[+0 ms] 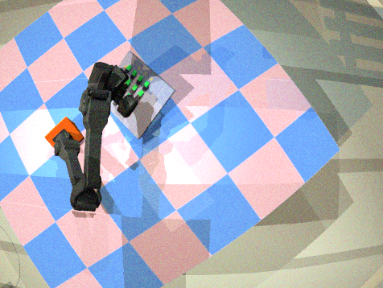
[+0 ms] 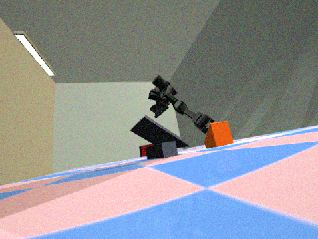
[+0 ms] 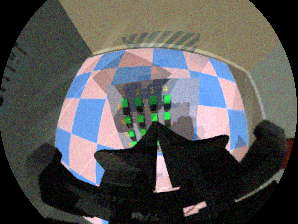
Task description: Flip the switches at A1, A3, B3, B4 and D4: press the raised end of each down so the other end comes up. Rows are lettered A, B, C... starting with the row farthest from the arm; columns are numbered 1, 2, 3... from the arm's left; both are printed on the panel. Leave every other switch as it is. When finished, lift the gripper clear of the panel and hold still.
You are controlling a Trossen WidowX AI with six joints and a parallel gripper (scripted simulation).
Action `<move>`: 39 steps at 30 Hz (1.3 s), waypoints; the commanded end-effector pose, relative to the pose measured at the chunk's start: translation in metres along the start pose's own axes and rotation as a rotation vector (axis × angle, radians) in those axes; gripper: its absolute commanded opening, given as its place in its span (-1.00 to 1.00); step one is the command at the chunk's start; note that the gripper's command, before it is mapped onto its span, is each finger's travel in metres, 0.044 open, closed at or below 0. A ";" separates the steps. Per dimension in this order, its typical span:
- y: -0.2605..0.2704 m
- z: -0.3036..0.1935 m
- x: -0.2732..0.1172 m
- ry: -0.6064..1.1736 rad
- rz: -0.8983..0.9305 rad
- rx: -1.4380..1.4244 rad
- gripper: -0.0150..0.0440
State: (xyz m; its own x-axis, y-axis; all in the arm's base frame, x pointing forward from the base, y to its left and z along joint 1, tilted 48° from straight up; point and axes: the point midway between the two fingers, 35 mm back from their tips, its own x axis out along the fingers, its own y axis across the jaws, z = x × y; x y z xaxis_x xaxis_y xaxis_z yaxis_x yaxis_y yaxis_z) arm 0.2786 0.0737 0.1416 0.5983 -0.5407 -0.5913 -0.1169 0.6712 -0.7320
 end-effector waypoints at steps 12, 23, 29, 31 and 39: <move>-0.001 -0.036 0.027 -0.017 -0.004 -0.004 -0.49; -0.002 -0.037 0.033 -0.023 -0.006 -0.004 -0.49; -0.002 -0.037 0.043 -0.023 -0.008 -0.004 -0.49; -0.002 -0.037 0.043 -0.023 -0.008 -0.004 -0.49; -0.002 -0.037 0.053 -0.023 -0.007 -0.003 -0.49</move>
